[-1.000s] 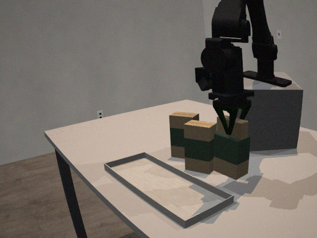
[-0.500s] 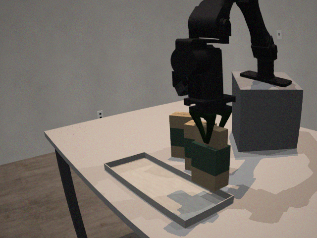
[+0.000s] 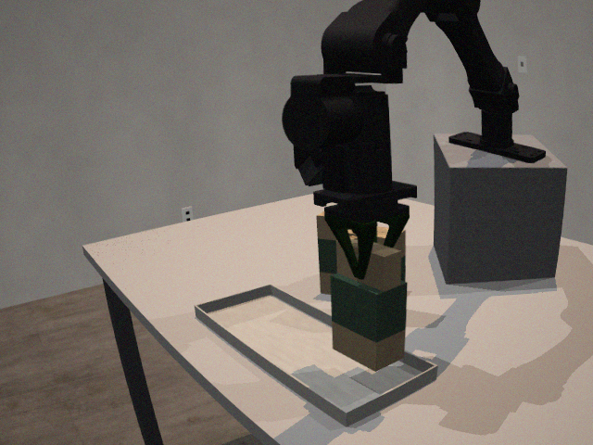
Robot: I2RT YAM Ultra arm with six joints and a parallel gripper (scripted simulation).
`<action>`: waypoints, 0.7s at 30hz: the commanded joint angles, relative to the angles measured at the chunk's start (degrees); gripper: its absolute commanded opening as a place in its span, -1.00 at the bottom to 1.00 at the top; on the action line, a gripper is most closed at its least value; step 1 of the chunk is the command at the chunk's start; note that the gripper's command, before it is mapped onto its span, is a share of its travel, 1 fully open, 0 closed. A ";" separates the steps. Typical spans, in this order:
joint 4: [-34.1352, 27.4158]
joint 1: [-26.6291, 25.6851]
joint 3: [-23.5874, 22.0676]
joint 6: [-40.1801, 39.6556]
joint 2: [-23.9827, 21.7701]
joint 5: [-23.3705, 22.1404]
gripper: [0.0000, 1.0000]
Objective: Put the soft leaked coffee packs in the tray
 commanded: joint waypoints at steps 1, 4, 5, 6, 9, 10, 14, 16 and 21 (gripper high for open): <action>-3.30 -0.57 3.68 -0.63 0.46 -0.09 -0.55; -4.06 -0.84 5.17 -0.73 0.97 0.01 -0.55; -4.23 -0.86 5.50 -0.75 0.29 0.03 -0.55; -4.35 -0.87 5.75 -0.77 0.04 0.03 -0.55; -4.63 -0.65 6.24 -0.73 1.02 0.01 -0.55; -4.68 -0.62 6.32 -0.72 1.19 0.01 -0.55; -4.74 -0.63 6.41 -0.70 1.28 0.02 -0.55; -4.76 -0.63 6.43 -0.69 1.04 0.02 -0.55; -4.76 -0.63 6.42 -0.69 0.45 0.03 -0.55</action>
